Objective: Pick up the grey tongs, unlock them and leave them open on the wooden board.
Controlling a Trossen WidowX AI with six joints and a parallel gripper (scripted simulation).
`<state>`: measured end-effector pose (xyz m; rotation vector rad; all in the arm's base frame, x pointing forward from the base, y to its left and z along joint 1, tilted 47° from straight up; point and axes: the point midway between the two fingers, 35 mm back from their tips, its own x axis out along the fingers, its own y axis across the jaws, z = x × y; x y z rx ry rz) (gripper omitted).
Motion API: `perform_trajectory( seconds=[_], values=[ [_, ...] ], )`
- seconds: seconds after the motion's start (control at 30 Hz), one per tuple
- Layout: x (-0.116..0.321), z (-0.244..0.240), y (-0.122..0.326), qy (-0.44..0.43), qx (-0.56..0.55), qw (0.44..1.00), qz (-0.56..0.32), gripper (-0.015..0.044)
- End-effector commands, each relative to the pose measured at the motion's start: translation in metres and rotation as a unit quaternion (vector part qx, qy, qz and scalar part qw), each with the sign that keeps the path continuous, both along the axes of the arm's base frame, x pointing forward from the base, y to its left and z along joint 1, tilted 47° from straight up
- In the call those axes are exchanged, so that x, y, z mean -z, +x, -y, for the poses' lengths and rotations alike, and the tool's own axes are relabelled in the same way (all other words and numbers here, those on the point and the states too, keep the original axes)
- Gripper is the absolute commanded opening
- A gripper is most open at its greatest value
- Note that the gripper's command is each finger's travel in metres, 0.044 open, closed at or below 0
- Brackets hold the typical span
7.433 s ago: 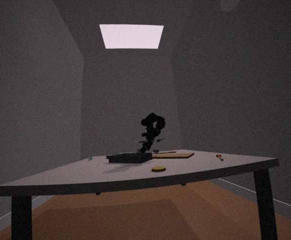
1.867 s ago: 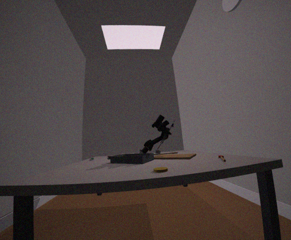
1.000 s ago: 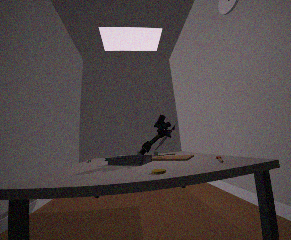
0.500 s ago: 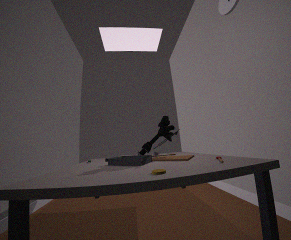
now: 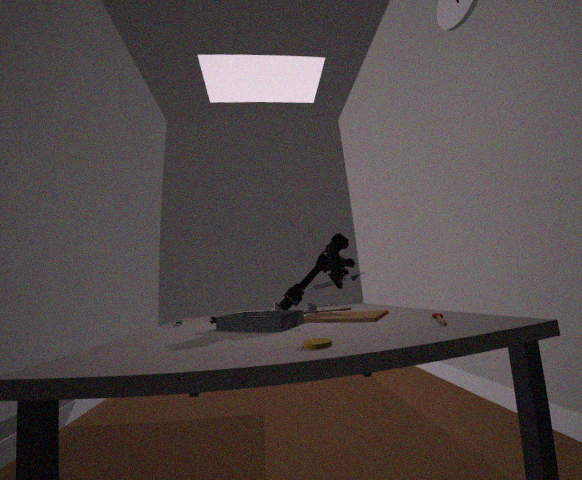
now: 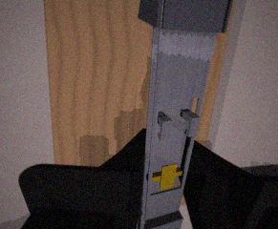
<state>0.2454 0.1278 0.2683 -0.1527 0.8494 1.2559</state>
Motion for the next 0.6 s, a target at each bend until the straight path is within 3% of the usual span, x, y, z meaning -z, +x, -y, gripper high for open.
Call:
perform_trajectory(
  seconds=[0.0,0.57],
  values=[
    [0.0008,-0.0017,-0.0078,-0.030,-0.039,0.999,-0.009,-0.0150],
    [0.0055,-0.0070,-0.0092,-0.034,-0.047,0.998,-0.016,-0.0150]
  ],
)
